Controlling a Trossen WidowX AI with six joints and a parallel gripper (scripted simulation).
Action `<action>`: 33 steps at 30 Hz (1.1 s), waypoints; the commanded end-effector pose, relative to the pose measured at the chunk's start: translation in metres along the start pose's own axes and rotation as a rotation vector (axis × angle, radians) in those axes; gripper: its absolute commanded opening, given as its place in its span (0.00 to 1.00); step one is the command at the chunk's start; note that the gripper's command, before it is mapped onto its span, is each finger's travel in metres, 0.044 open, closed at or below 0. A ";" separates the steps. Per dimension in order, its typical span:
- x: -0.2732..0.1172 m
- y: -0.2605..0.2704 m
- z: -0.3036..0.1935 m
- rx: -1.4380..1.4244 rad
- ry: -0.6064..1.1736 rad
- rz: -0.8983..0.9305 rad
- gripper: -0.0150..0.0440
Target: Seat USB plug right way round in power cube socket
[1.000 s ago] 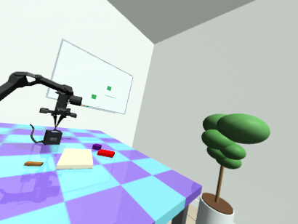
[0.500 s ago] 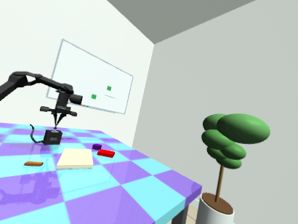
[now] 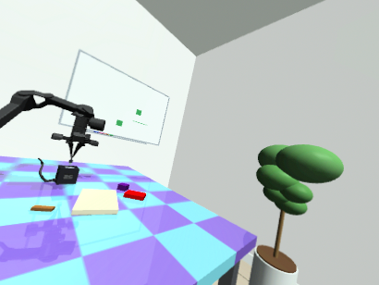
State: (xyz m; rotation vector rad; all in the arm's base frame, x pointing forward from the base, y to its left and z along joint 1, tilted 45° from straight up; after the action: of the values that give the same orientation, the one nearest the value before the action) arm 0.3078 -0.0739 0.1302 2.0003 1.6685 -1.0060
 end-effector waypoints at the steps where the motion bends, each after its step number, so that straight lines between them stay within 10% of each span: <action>1: -0.005 0.002 0.000 -0.010 -0.005 0.006 0.25; 33: -0.006 0.000 0.000 -0.510 0.000 0.001 0.25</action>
State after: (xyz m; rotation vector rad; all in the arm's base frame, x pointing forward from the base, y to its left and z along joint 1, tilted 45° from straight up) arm 0.3080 -0.0785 0.1348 1.7256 1.7064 -0.5961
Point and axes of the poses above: the point midway between the two fingers, 35 mm back from their tips, its own x axis out along the fingers, its own y axis across the jaws, z = x × y, the point moved 4 cm from there along -x, back along the fingers, and after that the axes turned 9 degrees about x, right-handed, at the moved point
